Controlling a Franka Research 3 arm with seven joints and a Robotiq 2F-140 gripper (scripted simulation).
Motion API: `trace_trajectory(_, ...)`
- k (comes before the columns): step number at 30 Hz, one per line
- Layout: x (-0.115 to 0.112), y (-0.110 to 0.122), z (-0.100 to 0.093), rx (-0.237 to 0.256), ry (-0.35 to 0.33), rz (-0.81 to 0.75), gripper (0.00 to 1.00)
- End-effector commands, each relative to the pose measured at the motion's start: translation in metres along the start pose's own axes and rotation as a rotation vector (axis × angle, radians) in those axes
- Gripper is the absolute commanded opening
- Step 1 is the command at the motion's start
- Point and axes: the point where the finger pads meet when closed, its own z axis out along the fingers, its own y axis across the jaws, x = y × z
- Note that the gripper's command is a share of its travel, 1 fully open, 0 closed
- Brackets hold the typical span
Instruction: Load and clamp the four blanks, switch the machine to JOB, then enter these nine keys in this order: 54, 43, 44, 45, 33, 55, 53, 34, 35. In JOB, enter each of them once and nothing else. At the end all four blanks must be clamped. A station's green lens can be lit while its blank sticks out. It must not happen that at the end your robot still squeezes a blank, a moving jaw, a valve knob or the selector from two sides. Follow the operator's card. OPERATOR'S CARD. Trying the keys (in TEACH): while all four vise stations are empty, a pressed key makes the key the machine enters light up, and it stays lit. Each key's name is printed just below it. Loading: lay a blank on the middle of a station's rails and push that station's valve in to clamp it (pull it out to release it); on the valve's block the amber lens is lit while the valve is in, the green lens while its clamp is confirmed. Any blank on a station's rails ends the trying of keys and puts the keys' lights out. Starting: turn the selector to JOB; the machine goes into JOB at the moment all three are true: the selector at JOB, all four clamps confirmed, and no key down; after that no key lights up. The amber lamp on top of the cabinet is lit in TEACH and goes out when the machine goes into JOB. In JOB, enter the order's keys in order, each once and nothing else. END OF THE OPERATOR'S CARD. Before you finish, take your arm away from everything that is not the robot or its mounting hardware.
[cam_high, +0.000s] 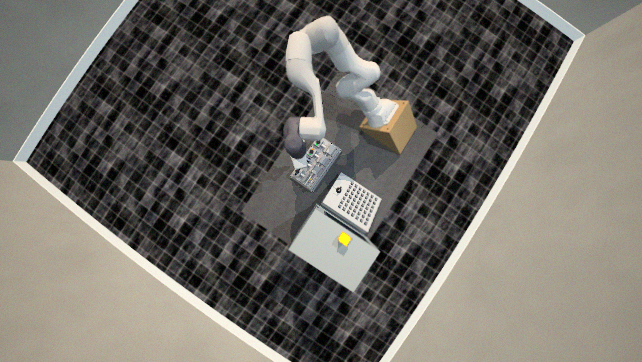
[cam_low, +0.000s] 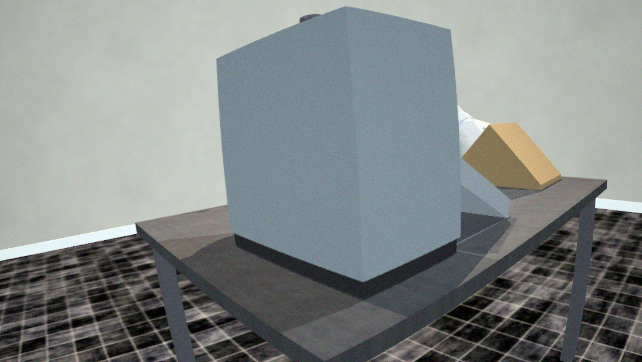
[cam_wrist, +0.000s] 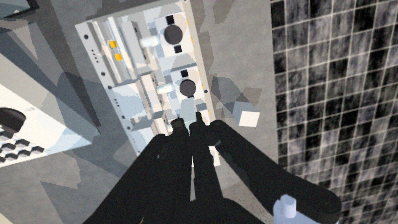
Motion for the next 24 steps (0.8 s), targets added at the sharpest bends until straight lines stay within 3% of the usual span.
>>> trace_trajectory(1, 0.005, -0.001, 0.012, 0.004, 0.013, 0.003, 0.0)
trace_trajectory(9, 0.005, -0.002, 0.038, 0.004, 0.013, 0.003, 0.0)
trace_trajectory(24, 0.005, -0.002, 0.065, 0.004, 0.013, 0.003, 0.0)
